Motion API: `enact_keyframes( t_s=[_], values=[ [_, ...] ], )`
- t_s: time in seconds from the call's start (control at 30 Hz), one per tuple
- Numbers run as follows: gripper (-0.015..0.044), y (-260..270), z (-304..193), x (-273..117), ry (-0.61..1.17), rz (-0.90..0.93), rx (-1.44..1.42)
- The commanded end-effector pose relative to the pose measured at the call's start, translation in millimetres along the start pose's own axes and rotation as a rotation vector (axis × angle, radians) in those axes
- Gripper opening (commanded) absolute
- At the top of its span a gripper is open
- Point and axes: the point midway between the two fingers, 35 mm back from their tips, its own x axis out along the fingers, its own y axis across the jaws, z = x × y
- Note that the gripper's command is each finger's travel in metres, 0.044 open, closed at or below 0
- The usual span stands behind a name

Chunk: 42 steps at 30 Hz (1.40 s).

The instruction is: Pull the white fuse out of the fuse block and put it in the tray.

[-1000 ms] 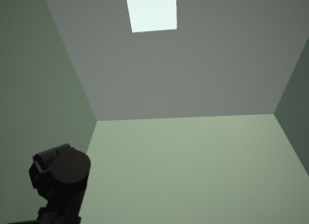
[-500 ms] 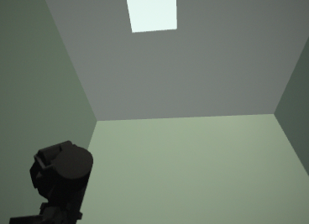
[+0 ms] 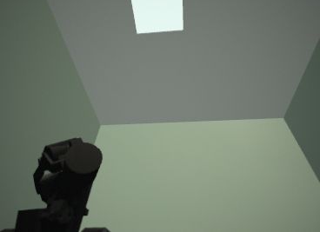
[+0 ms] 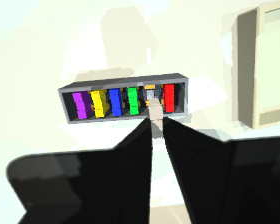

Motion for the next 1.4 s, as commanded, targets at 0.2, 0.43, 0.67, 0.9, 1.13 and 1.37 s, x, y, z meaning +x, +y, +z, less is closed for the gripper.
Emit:
enact_keyframes(
  t_s=[0.2,0.43,0.67,0.9,1.13,1.37],
  values=[
    [0.0000,-45.5,15.7,-3.5,-0.003,0.017,0.007],
    [0.0000,-98.1,23.5,-3.2,-0.004,0.016,0.008],
    [0.0000,-152.8,22.1,-3.1,-0.005,0.002,0.009],
    [0.0000,-164.5,20.6,-2.2,-0.004,-0.002,0.010],
    [0.0000,-164.4,21.2,8.7,-0.004,-0.002,0.010],
    [0.0000,-164.5,21.3,19.9,-0.005,-0.003,0.010]
  ],
)
